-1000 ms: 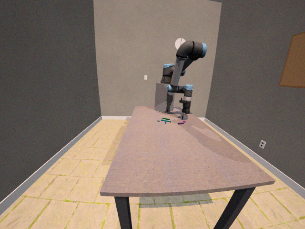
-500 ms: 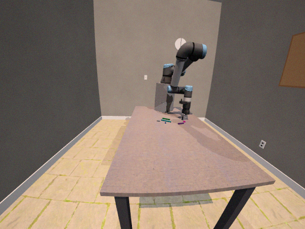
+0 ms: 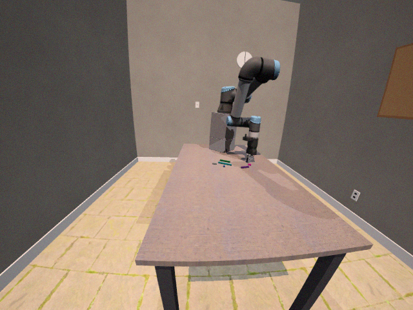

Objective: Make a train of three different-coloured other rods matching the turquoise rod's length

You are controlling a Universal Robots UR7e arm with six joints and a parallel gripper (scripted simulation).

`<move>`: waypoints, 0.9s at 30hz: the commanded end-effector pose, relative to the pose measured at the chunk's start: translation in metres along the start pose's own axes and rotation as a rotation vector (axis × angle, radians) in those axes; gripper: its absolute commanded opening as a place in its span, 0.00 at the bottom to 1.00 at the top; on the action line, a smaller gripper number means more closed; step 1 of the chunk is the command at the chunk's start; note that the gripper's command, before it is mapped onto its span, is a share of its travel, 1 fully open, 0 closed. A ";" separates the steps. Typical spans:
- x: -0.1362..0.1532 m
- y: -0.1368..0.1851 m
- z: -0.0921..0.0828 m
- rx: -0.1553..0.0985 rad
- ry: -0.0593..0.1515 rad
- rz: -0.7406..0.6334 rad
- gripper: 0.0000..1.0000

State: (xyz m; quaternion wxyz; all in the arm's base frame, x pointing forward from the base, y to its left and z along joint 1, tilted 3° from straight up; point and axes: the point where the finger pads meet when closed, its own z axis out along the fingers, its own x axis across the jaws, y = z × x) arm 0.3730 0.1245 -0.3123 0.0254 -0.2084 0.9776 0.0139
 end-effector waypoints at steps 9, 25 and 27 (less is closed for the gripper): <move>0.000 0.000 0.000 0.000 -0.001 0.000 0.24; 0.000 0.000 0.000 0.000 -0.001 0.000 0.42; 0.000 0.000 0.000 0.000 -0.001 0.000 0.42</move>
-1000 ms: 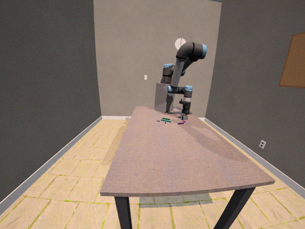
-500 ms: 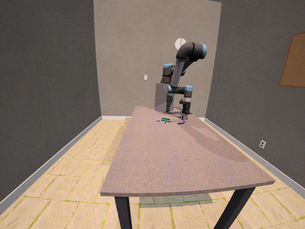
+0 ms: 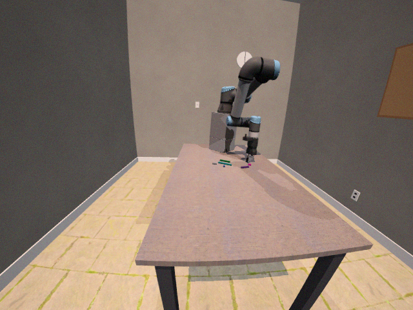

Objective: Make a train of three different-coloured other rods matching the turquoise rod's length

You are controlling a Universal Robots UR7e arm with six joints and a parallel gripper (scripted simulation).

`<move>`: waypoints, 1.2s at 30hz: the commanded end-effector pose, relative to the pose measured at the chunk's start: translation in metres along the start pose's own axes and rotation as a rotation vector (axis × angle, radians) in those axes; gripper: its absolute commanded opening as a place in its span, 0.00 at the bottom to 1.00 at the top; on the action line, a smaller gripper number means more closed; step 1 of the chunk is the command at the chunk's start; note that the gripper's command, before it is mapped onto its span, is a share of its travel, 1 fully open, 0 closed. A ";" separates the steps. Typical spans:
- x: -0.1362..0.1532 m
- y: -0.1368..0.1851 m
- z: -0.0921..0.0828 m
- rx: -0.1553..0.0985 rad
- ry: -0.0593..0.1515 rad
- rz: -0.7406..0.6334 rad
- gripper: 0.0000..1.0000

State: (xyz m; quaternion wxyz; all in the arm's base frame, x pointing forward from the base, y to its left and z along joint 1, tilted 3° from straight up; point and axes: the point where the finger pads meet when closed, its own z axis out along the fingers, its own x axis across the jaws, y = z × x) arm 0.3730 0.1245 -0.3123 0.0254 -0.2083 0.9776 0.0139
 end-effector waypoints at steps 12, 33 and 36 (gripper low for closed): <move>0.000 0.000 0.000 0.000 -0.001 0.000 0.54; 0.000 0.000 -0.041 0.000 -0.001 0.000 0.54; 0.000 0.000 -0.045 0.000 -0.001 0.000 0.54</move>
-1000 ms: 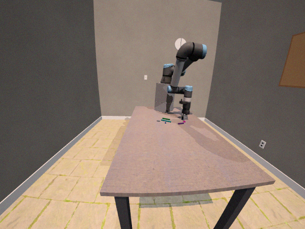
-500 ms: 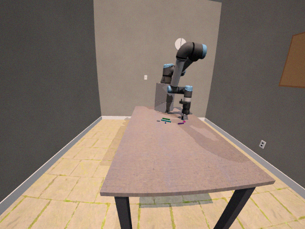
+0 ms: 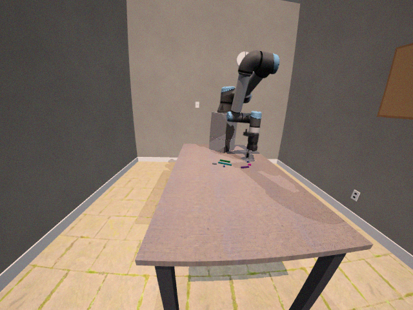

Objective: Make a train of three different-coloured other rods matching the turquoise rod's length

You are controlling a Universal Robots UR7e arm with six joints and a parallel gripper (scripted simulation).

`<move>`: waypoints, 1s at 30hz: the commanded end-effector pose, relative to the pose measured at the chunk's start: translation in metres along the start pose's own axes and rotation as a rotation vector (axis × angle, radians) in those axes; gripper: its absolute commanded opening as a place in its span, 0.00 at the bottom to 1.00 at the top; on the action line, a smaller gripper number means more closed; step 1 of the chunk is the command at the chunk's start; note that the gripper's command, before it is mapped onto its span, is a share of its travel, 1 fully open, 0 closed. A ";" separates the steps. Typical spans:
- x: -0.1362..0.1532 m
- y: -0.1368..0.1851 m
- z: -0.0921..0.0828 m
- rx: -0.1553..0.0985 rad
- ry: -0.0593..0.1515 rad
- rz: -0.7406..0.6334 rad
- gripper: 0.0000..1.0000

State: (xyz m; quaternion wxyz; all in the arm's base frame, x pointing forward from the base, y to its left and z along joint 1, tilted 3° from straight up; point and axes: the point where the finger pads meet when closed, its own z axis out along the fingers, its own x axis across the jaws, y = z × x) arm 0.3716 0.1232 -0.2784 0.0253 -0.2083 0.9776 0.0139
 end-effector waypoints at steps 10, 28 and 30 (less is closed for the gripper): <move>0.000 0.000 -0.049 0.000 -0.001 0.000 0.54; 0.000 0.000 -0.056 0.000 -0.001 0.000 1.00; 0.000 0.000 -0.056 0.000 -0.001 0.000 1.00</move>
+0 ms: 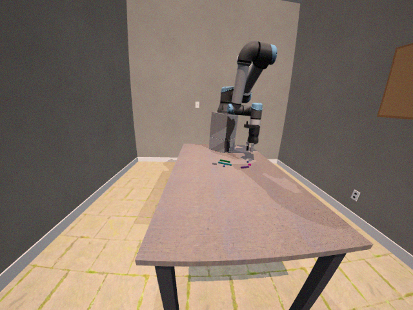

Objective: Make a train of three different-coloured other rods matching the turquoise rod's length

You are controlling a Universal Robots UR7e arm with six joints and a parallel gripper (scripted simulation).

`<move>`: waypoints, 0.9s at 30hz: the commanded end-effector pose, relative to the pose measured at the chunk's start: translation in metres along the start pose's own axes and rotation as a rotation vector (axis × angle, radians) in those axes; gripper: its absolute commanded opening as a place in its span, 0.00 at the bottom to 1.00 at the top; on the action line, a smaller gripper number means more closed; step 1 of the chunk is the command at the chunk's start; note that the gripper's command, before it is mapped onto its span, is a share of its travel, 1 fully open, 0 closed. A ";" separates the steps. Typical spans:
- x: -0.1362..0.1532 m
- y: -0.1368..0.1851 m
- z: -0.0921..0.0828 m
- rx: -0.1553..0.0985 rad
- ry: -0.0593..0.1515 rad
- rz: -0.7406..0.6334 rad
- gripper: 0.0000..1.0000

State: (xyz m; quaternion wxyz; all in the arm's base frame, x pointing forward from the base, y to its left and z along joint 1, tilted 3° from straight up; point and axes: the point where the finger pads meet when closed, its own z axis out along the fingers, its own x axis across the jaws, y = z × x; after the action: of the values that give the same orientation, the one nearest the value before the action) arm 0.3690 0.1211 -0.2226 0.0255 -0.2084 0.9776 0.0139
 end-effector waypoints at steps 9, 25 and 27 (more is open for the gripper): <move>0.000 0.000 0.000 0.000 -0.001 0.000 1.00; 0.001 -0.038 0.003 0.001 0.000 0.109 1.00; 0.003 -0.056 0.005 0.001 0.001 0.157 1.00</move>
State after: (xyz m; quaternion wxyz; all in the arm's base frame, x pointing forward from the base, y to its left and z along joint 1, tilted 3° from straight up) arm 0.3789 0.0976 -0.2255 0.0243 -0.1724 0.9846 0.0148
